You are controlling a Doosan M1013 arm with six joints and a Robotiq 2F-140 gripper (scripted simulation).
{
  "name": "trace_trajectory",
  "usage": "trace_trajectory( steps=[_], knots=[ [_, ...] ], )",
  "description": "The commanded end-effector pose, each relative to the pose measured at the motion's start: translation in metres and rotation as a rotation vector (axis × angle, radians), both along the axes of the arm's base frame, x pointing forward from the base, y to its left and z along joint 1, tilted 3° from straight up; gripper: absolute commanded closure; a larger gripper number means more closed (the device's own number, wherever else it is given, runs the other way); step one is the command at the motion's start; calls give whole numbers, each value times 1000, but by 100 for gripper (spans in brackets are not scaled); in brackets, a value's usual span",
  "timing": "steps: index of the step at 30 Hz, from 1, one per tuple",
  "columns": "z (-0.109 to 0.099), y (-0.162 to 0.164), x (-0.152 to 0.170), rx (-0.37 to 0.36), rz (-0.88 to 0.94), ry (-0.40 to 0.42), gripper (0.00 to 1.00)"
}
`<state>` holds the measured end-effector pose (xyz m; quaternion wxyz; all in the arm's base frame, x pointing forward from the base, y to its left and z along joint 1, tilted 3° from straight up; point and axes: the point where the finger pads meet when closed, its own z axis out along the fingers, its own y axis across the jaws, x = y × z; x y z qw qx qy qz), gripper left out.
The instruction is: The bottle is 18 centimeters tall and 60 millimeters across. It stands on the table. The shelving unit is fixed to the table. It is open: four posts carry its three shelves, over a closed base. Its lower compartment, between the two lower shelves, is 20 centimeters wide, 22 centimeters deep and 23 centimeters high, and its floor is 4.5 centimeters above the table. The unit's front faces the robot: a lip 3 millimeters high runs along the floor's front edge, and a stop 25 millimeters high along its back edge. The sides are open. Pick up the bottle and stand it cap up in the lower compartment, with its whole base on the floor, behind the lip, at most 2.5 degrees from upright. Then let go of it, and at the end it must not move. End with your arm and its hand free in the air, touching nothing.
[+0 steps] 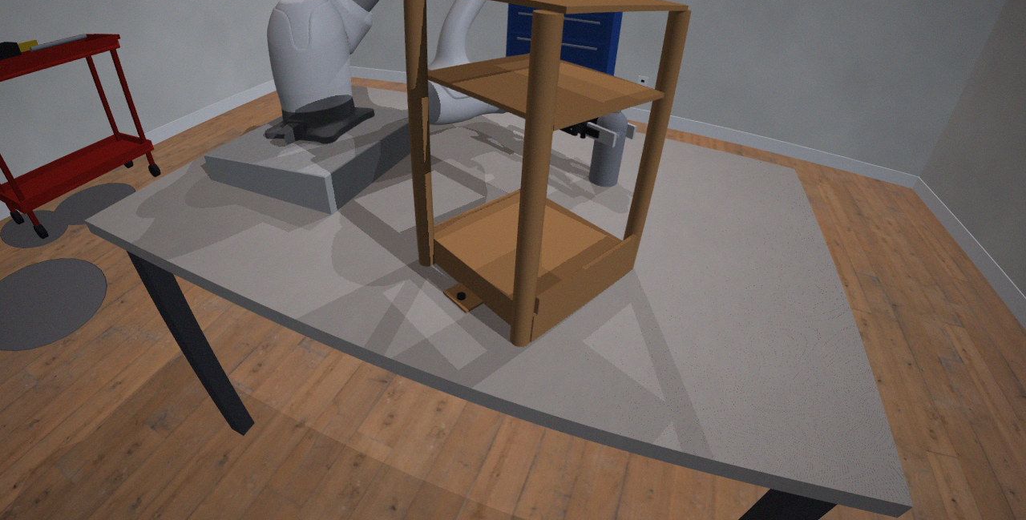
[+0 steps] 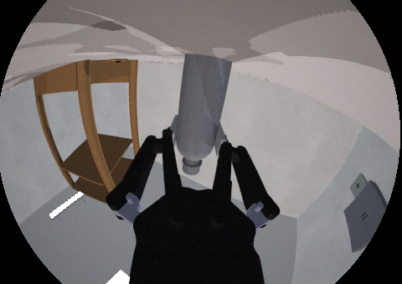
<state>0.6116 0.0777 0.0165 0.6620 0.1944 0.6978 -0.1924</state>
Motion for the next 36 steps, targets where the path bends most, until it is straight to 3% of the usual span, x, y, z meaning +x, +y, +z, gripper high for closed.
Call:
trace_trajectory(
  steps=[1,23,36],
  knots=[
    [0,0,0,0,0,0,100],
    [1,0,0,0,0,0,100],
    [19,0,1,0,0,0,100]
  ],
)
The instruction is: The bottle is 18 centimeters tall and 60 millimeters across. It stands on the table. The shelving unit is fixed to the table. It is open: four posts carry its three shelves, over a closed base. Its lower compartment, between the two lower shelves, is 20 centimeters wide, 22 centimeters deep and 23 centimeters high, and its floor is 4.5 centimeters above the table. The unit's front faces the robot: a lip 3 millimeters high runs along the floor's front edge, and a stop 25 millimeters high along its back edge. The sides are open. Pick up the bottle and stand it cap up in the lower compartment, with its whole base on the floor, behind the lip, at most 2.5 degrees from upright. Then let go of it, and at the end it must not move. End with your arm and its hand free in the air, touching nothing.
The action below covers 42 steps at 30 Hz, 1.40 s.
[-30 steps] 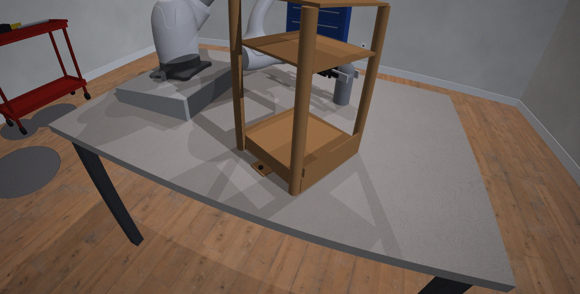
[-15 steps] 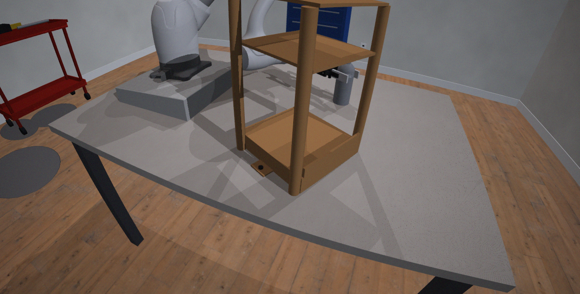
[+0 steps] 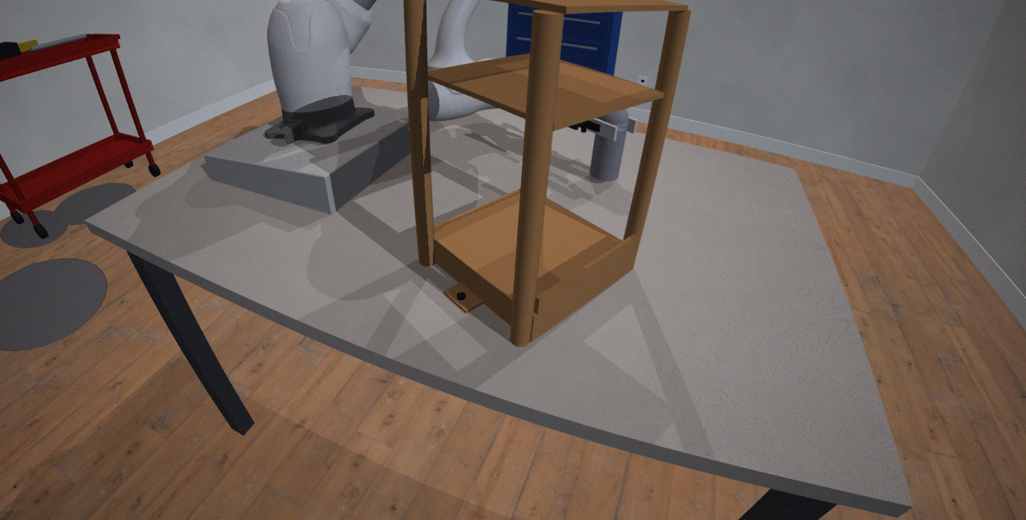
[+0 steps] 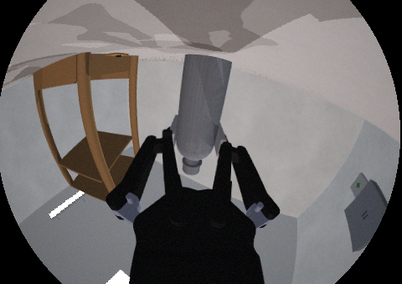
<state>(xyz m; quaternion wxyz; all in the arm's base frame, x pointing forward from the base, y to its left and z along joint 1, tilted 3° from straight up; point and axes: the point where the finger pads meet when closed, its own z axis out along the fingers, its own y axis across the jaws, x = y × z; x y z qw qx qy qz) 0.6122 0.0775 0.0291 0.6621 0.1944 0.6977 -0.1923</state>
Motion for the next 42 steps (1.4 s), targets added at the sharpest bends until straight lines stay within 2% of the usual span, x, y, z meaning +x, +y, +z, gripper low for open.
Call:
trace_trajectory(
  steps=[1,10,21,42],
  knots=[
    [9,0,0,0,0,0,100],
    [36,-1,2,0,0,0,100],
    [55,-1,3,0,0,0,100],
    [60,-1,3,0,0,0,100]
  ],
)
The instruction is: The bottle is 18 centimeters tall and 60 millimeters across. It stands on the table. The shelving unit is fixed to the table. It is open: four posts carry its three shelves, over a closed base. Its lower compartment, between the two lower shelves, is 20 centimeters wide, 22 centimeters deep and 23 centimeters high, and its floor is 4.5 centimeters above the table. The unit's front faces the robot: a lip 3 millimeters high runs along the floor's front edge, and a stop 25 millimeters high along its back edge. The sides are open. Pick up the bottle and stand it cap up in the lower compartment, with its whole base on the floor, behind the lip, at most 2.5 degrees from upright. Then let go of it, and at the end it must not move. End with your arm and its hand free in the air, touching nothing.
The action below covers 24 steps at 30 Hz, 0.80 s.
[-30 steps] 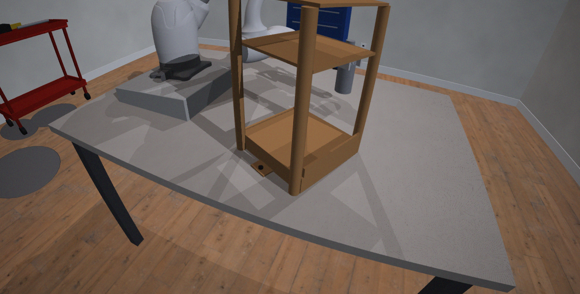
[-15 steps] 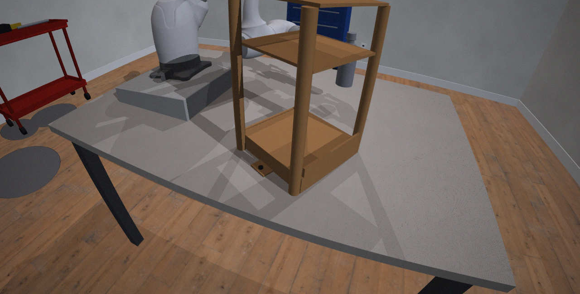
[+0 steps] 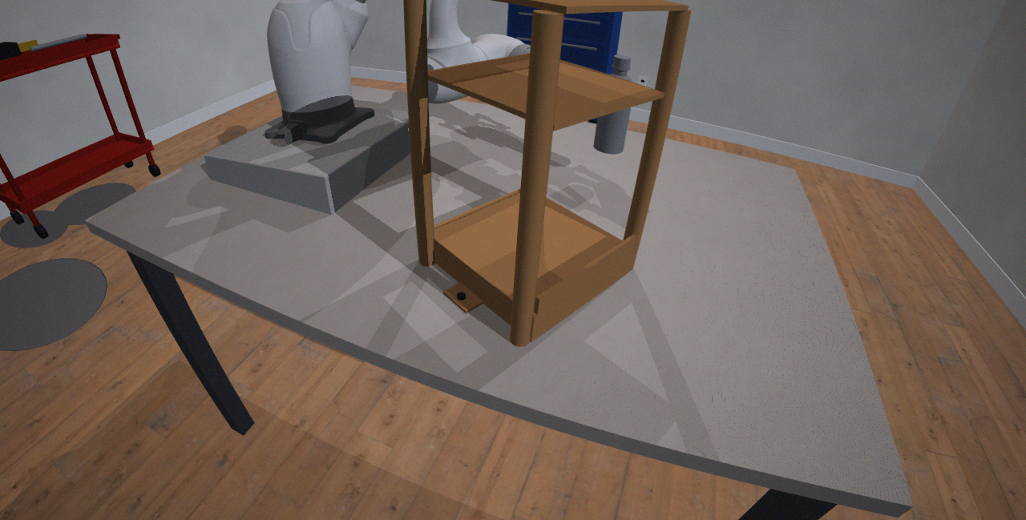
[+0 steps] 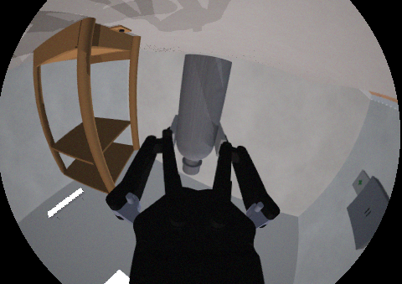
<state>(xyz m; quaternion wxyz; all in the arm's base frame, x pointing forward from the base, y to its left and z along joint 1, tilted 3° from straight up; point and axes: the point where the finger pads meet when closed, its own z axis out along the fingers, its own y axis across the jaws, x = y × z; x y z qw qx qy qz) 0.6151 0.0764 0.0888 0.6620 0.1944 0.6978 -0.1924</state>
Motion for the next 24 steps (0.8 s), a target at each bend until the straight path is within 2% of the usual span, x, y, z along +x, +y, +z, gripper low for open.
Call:
trace_trajectory(
  steps=[1,24],
  knots=[
    [0,0,0,0,0,0,100],
    [0,-30,-19,0,0,0,100]
  ],
)
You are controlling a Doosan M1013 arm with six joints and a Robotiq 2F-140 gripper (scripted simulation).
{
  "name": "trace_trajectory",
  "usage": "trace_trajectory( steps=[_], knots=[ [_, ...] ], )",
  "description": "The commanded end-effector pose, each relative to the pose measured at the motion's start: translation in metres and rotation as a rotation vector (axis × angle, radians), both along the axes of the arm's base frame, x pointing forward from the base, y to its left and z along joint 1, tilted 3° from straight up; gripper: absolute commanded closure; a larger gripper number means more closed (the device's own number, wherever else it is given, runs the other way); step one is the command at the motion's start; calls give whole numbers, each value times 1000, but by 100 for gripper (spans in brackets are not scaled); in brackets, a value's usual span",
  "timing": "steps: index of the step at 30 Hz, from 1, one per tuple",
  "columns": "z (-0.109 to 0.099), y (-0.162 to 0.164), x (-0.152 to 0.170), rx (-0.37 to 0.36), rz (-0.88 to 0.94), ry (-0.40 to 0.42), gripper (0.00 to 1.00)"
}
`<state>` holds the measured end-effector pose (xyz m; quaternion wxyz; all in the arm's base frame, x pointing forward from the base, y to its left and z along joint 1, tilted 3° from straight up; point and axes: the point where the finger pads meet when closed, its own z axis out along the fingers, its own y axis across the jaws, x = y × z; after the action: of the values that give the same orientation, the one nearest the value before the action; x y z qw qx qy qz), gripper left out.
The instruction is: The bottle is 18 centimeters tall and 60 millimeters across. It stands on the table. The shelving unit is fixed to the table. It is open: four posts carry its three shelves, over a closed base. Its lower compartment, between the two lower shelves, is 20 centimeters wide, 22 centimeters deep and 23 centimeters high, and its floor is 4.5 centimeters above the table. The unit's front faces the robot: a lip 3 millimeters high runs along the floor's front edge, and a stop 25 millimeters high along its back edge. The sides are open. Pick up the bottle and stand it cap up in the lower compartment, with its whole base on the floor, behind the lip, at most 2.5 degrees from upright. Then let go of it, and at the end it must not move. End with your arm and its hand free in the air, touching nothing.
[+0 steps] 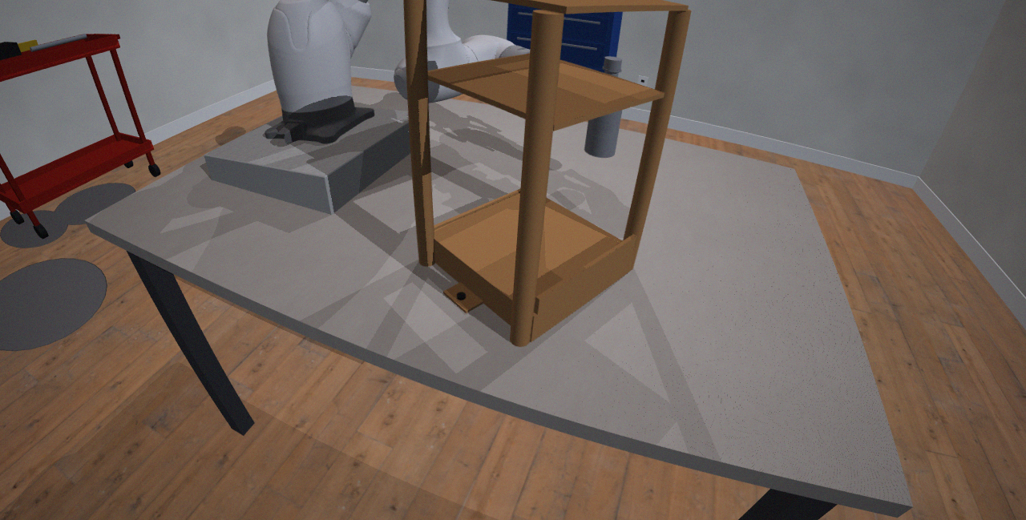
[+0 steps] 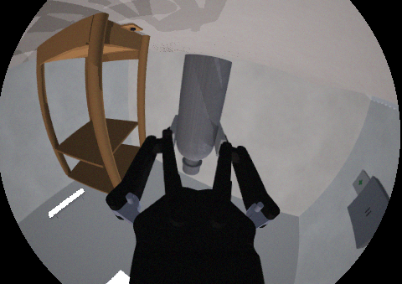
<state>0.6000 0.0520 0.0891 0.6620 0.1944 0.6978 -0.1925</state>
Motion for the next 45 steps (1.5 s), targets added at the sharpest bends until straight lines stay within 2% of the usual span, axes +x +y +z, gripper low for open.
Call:
trace_trajectory(
  steps=[1,24,45],
  knots=[
    [0,-8,-5,0,0,0,100],
    [1,-54,-33,0,0,0,100],
    [1,-62,-38,0,0,0,100]
  ],
)
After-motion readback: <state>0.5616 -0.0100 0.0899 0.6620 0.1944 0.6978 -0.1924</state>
